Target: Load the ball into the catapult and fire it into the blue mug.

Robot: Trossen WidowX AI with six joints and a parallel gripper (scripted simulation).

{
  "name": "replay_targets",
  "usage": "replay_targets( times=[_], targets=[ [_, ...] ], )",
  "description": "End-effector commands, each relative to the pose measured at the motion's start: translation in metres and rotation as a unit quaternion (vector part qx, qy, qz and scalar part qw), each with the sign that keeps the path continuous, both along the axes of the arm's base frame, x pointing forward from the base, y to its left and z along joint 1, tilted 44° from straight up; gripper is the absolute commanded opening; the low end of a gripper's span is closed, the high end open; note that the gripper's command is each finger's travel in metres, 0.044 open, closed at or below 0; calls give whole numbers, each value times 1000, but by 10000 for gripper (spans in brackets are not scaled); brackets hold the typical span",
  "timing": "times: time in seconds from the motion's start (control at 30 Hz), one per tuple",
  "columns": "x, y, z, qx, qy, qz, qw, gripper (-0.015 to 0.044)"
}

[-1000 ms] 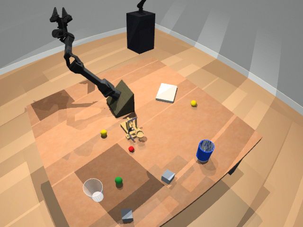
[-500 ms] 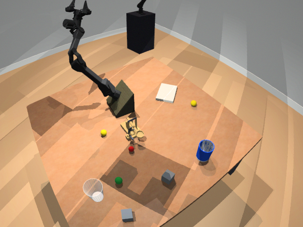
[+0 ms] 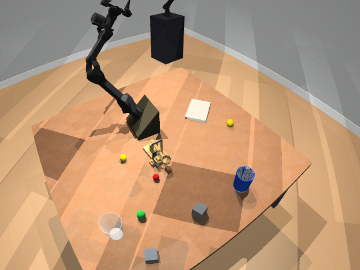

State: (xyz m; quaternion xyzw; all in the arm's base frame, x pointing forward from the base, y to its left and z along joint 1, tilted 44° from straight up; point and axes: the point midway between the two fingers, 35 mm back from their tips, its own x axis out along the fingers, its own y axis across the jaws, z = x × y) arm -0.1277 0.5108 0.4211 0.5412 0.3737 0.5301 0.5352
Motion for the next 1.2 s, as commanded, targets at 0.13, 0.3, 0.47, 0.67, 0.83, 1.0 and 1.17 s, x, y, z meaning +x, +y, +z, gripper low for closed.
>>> replay_targets(
  times=[0.13,0.3,0.47,0.67,0.83,1.0,1.17],
  targets=[
    [80,17,-55,-107,-64,-83,989,440],
    [130,18,-87,-172,-93,-128,972,440],
    [180,10,-117,-239,-116,-170,949,440],
    [239,-9,-154,-323,-135,-214,912,440],
    [285,-34,-184,-393,-144,-245,874,440],
    [327,-65,-212,-464,-145,-268,832,440],
    [364,-103,-239,-532,-139,-284,785,440]
  ],
)
